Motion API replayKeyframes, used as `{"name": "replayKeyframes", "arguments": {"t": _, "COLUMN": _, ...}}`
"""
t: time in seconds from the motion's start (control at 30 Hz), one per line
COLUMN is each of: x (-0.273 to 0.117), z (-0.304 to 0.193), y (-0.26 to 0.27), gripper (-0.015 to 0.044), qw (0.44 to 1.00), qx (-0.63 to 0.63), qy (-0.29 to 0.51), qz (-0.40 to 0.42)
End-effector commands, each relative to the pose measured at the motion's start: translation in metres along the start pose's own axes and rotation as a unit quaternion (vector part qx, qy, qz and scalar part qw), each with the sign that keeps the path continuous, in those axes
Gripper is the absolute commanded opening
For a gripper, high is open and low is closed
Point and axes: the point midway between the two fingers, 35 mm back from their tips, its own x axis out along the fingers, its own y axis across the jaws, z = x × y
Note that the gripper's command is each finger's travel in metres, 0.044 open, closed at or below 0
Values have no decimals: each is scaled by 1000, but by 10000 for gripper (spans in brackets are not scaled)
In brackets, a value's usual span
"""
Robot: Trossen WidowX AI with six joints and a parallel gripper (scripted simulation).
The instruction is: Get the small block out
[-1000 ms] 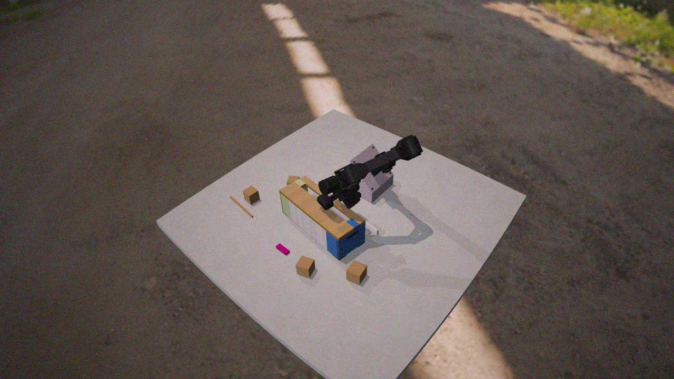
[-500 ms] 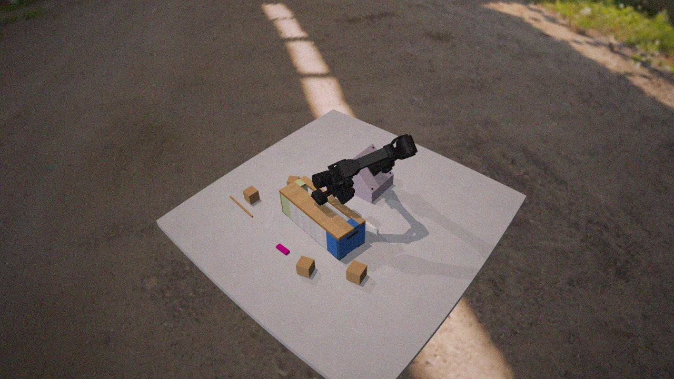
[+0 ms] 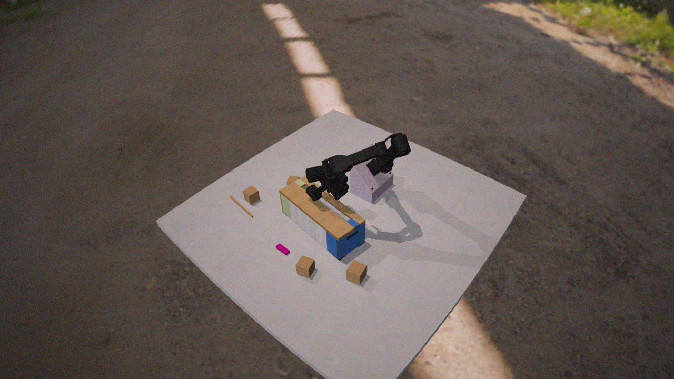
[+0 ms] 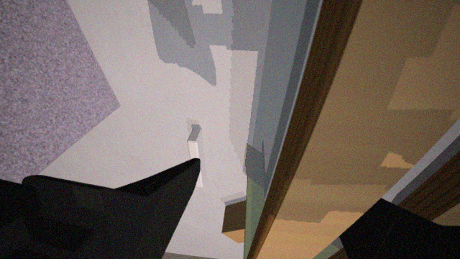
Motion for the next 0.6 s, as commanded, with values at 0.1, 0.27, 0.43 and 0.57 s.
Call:
{"name": "replayKeyframes", "arguments": {"t": 0.1, "x": 7, "z": -18, "y": 1, "gripper": 400, "qw": 1000, "qx": -2, "qy": 2, "qz": 2}}
{"name": "replayKeyframes", "arguments": {"t": 0.27, "x": 11, "z": -29, "y": 1, "gripper": 400, "qw": 1000, "qx": -2, "qy": 3, "qz": 2}}
{"name": "replayKeyframes", "arguments": {"t": 0.43, "x": 15, "z": -41, "y": 1, "gripper": 400, "qw": 1000, "qx": -2, "qy": 3, "qz": 2}}
{"name": "replayKeyframes", "arguments": {"t": 0.57, "x": 19, "z": -51, "y": 1, "gripper": 400, "qw": 1000, "qx": -2, "qy": 3, "qz": 2}}
